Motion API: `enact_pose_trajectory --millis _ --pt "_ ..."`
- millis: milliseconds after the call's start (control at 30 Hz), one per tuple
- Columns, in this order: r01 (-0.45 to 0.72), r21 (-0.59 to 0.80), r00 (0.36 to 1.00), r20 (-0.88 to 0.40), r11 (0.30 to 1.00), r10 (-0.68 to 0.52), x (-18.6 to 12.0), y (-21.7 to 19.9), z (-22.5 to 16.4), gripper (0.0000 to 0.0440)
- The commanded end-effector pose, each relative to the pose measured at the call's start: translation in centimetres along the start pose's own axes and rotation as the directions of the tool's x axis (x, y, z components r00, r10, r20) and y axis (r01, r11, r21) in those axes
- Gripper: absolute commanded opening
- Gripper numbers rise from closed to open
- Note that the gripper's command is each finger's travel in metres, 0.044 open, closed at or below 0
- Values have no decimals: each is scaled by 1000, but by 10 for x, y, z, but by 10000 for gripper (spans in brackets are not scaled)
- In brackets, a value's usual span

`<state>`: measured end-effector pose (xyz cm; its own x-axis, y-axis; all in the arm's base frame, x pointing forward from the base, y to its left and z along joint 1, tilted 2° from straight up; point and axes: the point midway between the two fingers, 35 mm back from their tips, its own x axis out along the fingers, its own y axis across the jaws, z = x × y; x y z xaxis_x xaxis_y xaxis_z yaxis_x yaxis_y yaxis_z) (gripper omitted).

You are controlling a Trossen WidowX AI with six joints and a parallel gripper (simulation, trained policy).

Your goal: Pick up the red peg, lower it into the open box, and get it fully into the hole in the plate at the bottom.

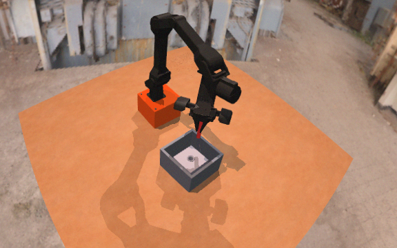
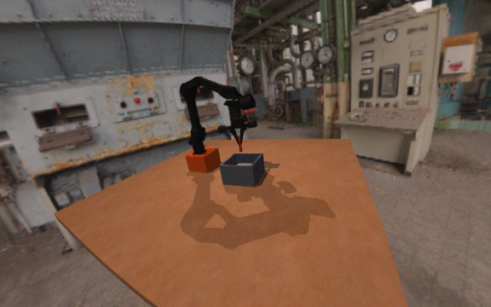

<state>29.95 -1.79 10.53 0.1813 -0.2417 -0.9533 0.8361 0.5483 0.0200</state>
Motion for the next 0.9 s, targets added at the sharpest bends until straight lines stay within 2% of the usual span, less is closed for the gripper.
enact_pose_trajectory --millis 0,300,600,767,833,867 --pt "-5 21 1000 -1 1000 5 4 2 12 0" --pt "7 81 1000 -22 997 -5 26 -1 39 4" --pt "32 104 997 -67 994 -25 58 -2 49 9" --pt "58 80 994 -96 995 -50 78 -5 48 113" --pt "77 59 992 -108 995 -70 85 -5 48 125" --pt "77 59 992 -108 995 -70 88 -4 51 152"
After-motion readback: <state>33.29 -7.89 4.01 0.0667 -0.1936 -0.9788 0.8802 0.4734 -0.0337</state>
